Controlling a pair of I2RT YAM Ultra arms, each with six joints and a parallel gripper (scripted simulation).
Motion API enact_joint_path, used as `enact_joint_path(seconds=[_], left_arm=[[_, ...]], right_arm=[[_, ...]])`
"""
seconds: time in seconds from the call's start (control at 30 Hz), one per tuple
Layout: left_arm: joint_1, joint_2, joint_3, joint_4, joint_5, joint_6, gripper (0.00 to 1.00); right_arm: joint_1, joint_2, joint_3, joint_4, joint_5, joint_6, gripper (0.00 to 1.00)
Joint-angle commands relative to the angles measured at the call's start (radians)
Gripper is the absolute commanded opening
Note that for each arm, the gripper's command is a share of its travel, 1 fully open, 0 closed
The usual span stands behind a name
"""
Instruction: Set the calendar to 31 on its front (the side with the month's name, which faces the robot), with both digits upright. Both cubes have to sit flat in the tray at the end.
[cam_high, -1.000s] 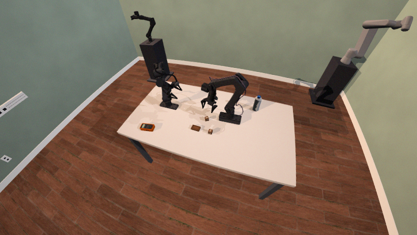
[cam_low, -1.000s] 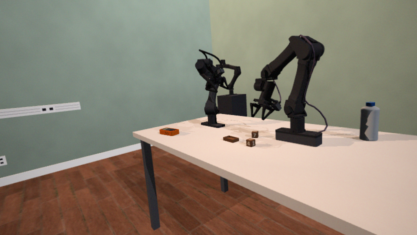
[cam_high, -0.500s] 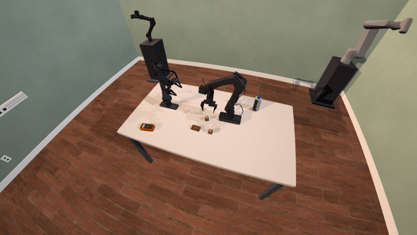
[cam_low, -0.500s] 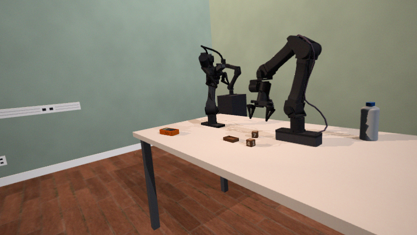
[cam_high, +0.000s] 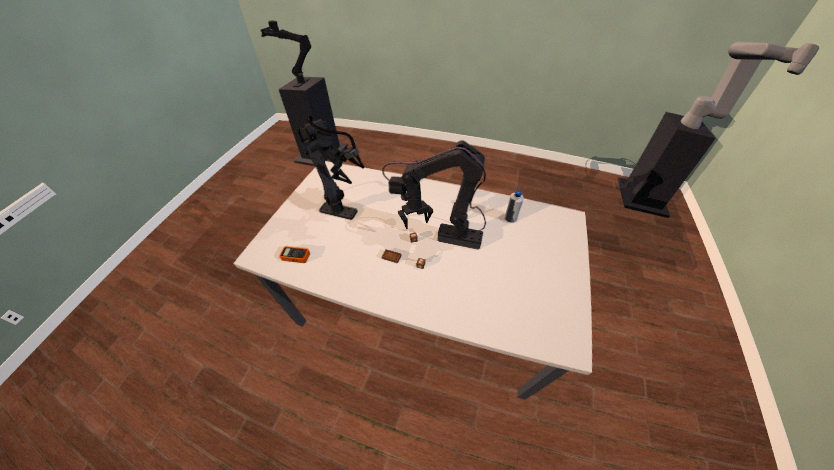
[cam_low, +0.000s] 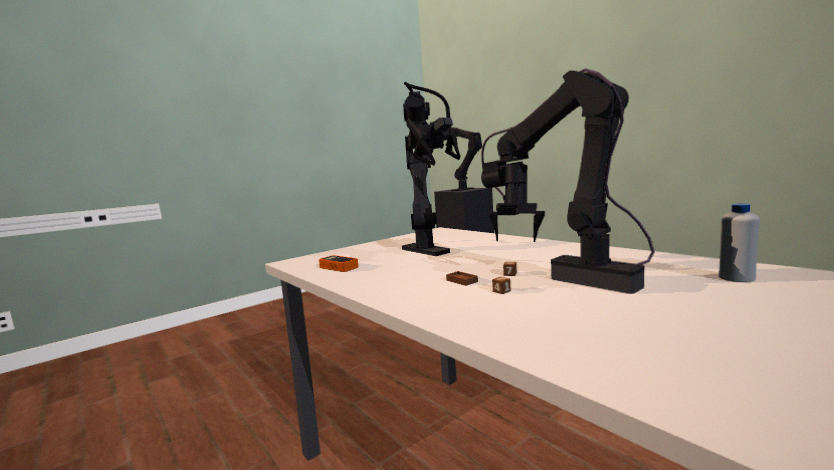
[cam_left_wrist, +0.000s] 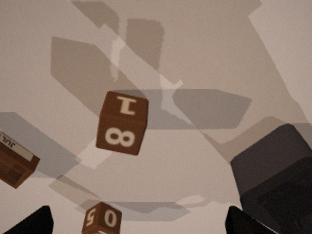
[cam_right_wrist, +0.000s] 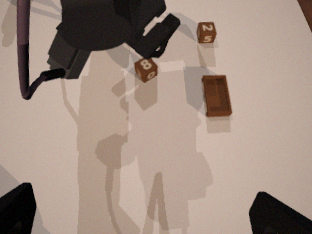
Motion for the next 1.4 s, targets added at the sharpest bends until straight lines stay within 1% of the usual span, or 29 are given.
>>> enact_joint_path(seconds=[0.0, 0.13, 0.2, 0.3, 0.7, 0.77, 0.87, 1.03, 1.23, 1.27, 1.33, 1.37], left_arm=[[0.043, 0.03, 0.056, -0.044, 0.066, -0.176, 1.0], [0.09, 0.061, 0.084, -0.067, 0.107, -0.302, 1.0], [0.09, 0.061, 0.084, -0.067, 0.107, -0.302, 1.0], [0.133, 0.089, 0.108, -0.089, 0.145, -0.424, 1.0], [0.277, 0.184, 0.193, -0.159, 0.265, -0.797, 1.0], [0.277, 0.184, 0.193, -0.159, 0.265, -0.797, 1.0], [0.319, 0.211, 0.217, -0.181, 0.303, -0.92, 1.0], [0.38, 0.251, 0.252, -0.21, 0.353, -1.074, 1.0], [0.451, 0.298, 0.294, -0.244, 0.412, -1.26, 1.0], [0.463, 0.305, 0.3, -0.25, 0.422, -1.289, 1.0], [0.463, 0.305, 0.3, -0.25, 0.422, -1.289, 1.0], [0.475, 0.313, 0.307, -0.257, 0.434, -1.335, 1.0]], right_arm=[[0.041, 0.014, 0.06, -0.018, 0.05, 0.073, 1.0], [0.079, 0.016, 0.096, -0.028, 0.087, 0.118, 1.0], [0.079, 0.016, 0.096, -0.028, 0.087, 0.118, 1.0], [0.113, 0.017, 0.126, -0.037, 0.122, 0.16, 1.0], [0.206, 0.022, 0.214, -0.06, 0.208, 0.265, 1.0], [0.206, 0.022, 0.214, -0.06, 0.208, 0.265, 1.0], [0.23, 0.023, 0.234, -0.066, 0.231, 0.292, 1.0], [0.256, 0.025, 0.256, -0.069, 0.252, 0.315, 1.0], [0.276, 0.026, 0.266, -0.06, 0.255, 0.316, 1.0], [0.276, 0.026, 0.266, -0.06, 0.255, 0.316, 1.0], [0.276, 0.026, 0.266, -0.06, 0.255, 0.316, 1.0], [0.278, 0.026, 0.266, -0.06, 0.256, 0.316, 1.0]])
